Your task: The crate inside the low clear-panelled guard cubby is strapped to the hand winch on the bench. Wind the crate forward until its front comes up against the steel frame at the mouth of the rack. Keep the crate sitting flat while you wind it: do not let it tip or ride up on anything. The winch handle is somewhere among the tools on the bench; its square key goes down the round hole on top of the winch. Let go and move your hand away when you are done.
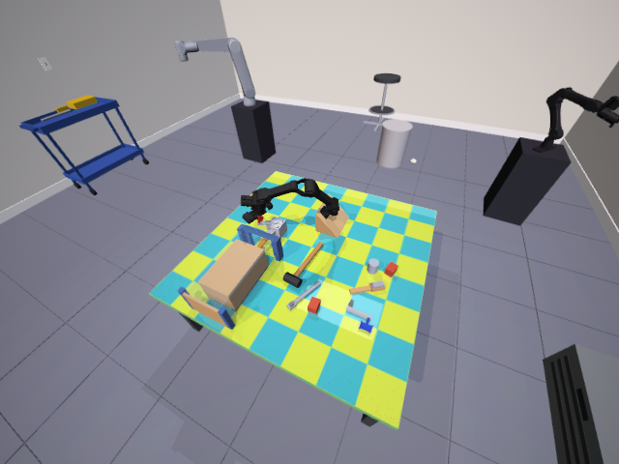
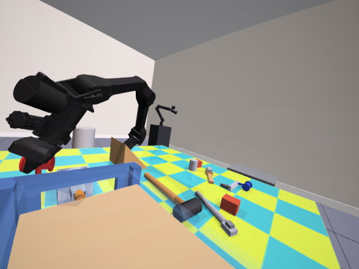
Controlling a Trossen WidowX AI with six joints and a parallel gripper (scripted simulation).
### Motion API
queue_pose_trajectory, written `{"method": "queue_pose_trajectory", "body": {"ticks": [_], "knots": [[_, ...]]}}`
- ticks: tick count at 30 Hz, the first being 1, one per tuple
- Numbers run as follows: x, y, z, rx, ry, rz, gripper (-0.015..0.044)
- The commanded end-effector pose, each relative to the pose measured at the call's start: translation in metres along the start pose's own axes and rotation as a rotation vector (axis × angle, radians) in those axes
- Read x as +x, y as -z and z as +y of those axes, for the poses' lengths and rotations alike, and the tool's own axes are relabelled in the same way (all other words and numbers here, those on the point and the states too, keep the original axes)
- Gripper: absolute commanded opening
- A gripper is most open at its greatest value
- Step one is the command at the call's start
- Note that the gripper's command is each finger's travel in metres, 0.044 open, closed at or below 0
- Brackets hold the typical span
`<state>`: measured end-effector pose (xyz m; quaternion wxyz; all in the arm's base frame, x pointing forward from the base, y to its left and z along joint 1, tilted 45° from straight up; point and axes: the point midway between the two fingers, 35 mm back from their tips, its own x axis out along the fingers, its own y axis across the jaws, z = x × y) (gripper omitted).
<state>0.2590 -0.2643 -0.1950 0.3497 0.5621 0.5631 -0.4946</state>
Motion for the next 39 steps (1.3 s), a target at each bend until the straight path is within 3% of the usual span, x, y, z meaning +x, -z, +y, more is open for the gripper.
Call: {"method": "queue_pose_trajectory", "body": {"ticks": [1,39], "knots": [[-0.006,0.016,0.010,-0.011,-0.014,0.031,0.0000],[-0.031,0.068,0.026,-0.012,-0.014,0.036,0.0000]]}}
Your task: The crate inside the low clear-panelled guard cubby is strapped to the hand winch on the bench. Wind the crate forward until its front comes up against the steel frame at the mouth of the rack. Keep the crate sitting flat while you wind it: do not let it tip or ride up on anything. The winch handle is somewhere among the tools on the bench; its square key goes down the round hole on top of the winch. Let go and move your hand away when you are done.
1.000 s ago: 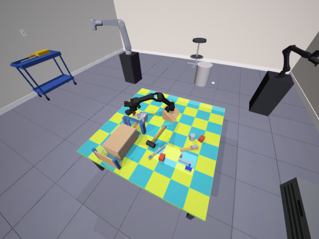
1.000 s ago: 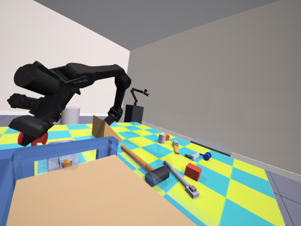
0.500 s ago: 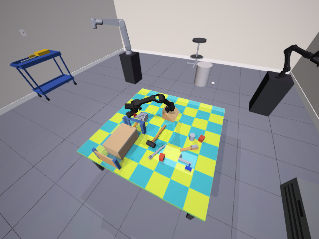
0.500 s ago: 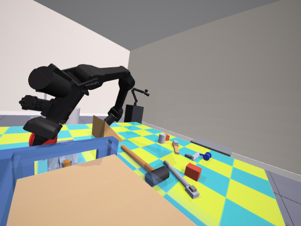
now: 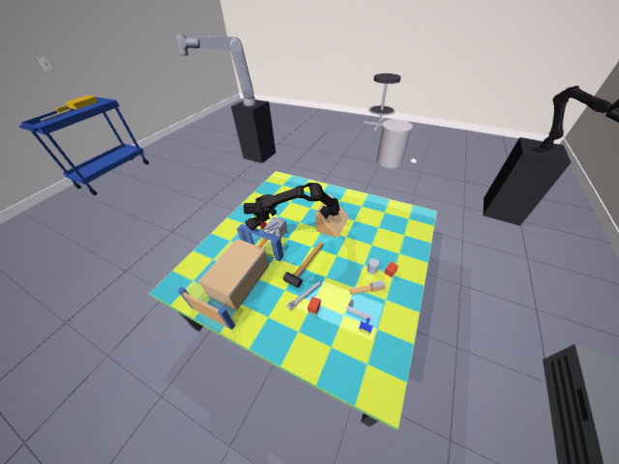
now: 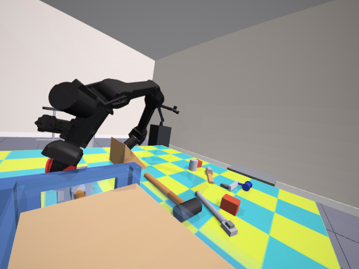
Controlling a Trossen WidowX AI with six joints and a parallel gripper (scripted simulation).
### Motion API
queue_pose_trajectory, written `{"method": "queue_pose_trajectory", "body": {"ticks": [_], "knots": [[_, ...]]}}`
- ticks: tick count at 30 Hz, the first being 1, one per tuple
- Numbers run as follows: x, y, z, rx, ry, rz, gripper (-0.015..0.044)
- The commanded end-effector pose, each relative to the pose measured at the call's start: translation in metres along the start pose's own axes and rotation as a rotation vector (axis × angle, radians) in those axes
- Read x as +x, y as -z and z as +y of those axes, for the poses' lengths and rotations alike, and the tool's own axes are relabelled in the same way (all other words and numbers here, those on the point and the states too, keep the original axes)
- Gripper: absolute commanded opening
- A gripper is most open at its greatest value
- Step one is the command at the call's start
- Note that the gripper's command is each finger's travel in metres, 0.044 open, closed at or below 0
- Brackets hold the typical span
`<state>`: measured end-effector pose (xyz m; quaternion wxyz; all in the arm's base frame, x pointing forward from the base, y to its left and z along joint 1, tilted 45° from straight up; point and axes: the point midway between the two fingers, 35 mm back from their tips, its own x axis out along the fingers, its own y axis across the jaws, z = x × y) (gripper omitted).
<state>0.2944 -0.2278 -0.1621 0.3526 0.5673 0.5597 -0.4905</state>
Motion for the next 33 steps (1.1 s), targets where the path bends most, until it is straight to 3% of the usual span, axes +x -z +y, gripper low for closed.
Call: {"method": "queue_pose_trajectory", "body": {"ticks": [1,33], "knots": [[-0.006,0.020,0.001,-0.011,0.001,0.032,0.0000],[-0.027,0.064,-0.014,-0.011,0.003,0.036,0.0000]]}}
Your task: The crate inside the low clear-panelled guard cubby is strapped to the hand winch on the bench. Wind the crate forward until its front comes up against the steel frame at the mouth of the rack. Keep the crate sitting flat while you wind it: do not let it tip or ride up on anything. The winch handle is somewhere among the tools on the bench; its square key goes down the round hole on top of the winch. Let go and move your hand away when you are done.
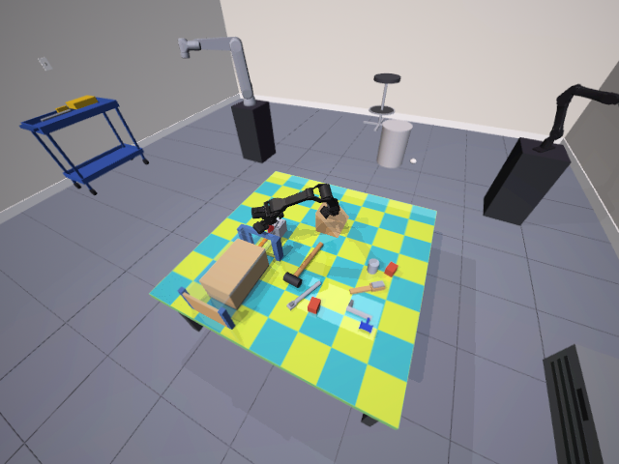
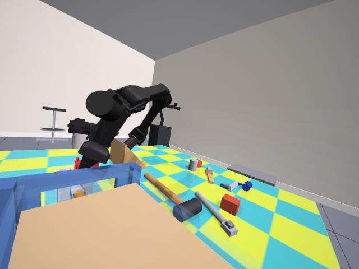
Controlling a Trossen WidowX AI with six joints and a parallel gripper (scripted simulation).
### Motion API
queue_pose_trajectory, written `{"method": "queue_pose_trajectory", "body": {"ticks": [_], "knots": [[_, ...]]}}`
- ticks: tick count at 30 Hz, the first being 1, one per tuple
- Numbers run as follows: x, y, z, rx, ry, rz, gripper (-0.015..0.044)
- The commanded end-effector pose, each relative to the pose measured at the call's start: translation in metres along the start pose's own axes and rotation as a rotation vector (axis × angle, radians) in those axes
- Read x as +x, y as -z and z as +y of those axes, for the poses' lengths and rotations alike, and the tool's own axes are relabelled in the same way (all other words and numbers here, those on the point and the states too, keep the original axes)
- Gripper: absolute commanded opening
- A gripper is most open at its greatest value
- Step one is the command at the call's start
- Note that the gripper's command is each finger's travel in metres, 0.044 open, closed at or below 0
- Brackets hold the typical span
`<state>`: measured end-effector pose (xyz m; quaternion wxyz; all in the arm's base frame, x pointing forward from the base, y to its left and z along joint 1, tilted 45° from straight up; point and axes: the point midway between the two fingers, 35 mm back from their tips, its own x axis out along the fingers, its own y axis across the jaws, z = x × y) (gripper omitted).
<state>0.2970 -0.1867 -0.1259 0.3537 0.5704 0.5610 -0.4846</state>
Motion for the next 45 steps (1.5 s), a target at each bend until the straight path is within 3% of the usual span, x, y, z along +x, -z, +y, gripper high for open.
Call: {"method": "queue_pose_trajectory", "body": {"ticks": [1,45], "knots": [[-0.005,0.016,-0.007,-0.004,0.011,0.026,0.0000],[-0.023,0.053,-0.061,-0.003,0.015,0.029,0.0000]]}}
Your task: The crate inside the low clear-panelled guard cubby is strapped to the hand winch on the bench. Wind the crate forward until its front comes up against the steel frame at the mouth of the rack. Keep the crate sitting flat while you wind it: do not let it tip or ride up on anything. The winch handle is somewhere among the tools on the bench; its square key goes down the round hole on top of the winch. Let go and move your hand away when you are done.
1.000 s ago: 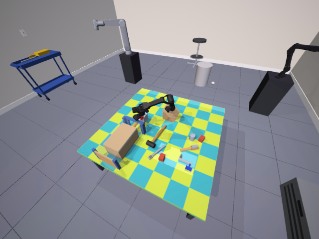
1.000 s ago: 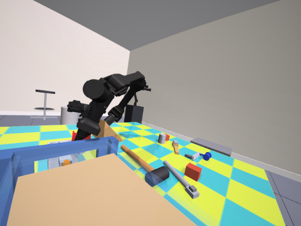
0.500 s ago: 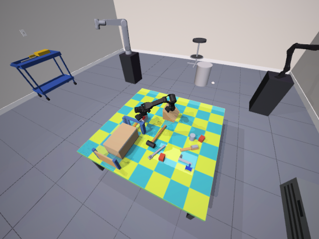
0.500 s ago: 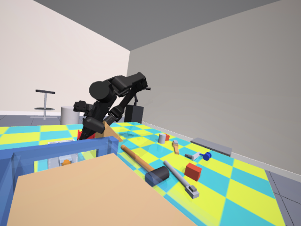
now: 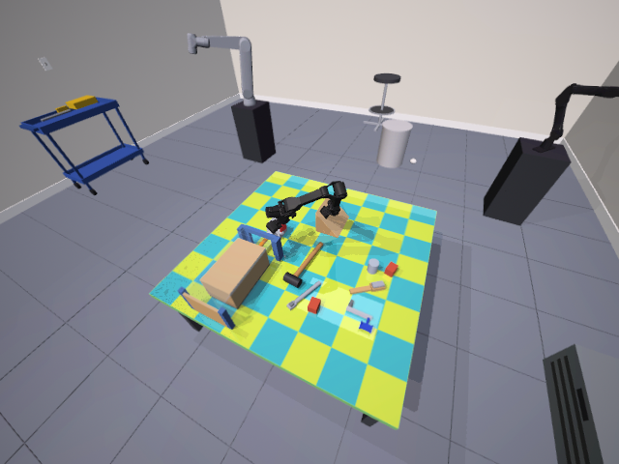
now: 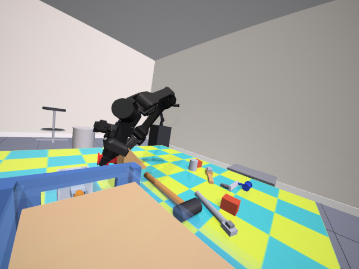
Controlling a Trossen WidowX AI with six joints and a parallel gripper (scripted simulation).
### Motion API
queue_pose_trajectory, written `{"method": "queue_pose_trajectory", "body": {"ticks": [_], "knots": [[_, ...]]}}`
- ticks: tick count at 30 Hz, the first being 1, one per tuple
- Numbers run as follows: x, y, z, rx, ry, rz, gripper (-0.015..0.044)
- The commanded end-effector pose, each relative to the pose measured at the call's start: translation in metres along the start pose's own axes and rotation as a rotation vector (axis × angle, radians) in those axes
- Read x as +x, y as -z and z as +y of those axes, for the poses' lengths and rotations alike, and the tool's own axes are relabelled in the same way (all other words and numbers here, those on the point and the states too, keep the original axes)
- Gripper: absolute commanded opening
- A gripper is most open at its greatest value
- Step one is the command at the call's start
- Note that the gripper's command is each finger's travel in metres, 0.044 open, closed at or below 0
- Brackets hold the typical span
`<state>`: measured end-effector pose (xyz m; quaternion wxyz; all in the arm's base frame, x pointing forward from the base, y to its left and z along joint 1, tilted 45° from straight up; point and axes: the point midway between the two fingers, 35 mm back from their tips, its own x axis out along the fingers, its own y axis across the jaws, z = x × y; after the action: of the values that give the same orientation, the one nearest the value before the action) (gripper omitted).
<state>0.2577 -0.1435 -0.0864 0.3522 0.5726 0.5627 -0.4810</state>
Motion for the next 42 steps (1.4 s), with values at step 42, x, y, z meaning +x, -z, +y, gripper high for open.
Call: {"method": "queue_pose_trajectory", "body": {"ticks": [42], "knots": [[-0.002,0.005,-0.078,0.001,0.021,0.019,0.0000]]}}
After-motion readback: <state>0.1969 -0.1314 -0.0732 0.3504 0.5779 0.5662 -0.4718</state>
